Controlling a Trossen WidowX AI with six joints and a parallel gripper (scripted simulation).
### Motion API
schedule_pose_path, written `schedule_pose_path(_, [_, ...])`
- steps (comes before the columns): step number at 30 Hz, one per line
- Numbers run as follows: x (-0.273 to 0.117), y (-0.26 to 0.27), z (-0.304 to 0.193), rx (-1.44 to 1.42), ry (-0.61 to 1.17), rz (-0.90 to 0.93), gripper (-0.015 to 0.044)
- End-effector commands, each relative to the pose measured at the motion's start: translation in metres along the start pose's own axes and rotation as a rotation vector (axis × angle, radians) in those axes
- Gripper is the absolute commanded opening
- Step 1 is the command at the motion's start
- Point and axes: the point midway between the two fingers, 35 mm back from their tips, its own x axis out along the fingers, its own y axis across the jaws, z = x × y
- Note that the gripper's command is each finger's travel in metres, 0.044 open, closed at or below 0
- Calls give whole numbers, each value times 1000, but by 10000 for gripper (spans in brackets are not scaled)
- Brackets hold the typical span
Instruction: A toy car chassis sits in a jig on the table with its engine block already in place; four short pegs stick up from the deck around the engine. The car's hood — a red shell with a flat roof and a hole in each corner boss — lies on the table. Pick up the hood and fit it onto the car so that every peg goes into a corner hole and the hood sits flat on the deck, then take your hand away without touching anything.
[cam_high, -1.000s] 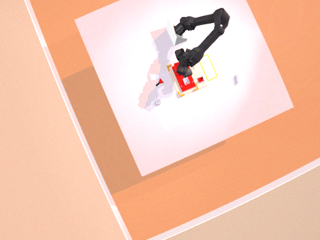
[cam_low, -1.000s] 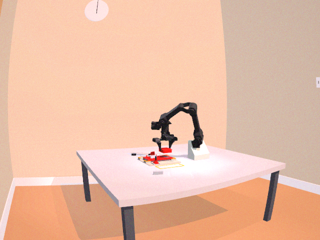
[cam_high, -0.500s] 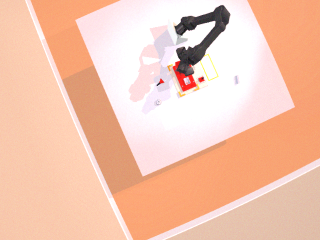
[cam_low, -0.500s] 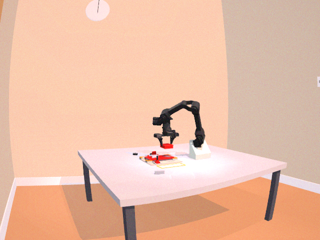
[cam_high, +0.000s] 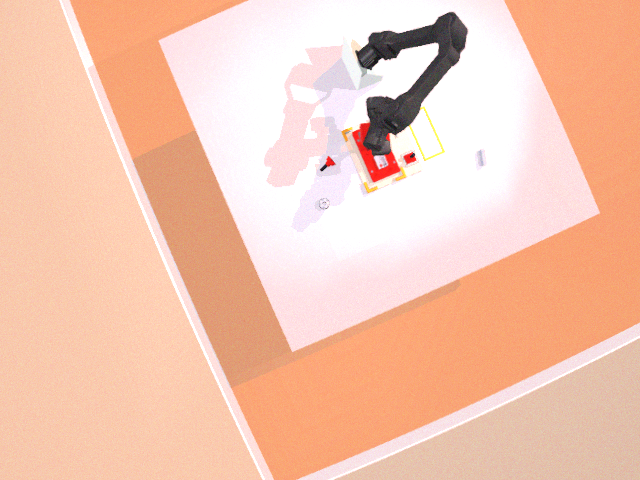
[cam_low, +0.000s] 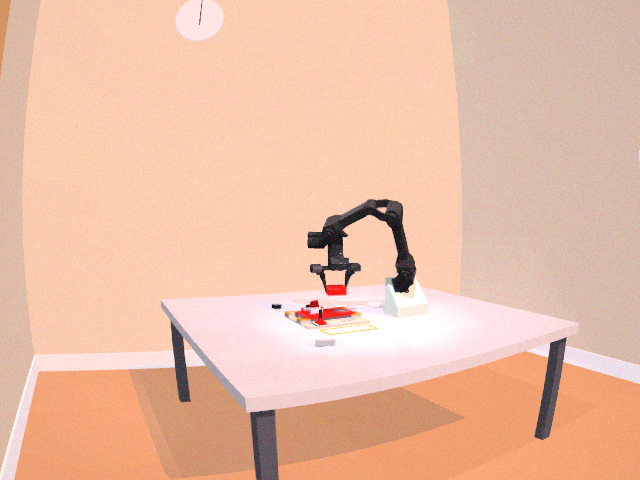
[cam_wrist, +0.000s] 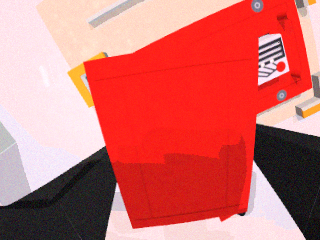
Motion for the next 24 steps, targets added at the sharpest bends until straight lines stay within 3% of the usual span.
schedule_pose_path(1, [-2,-7,2,88,-2,-5,0])
schedule_pose_path(24, [-5,-41,11,615,-3,-8,0])
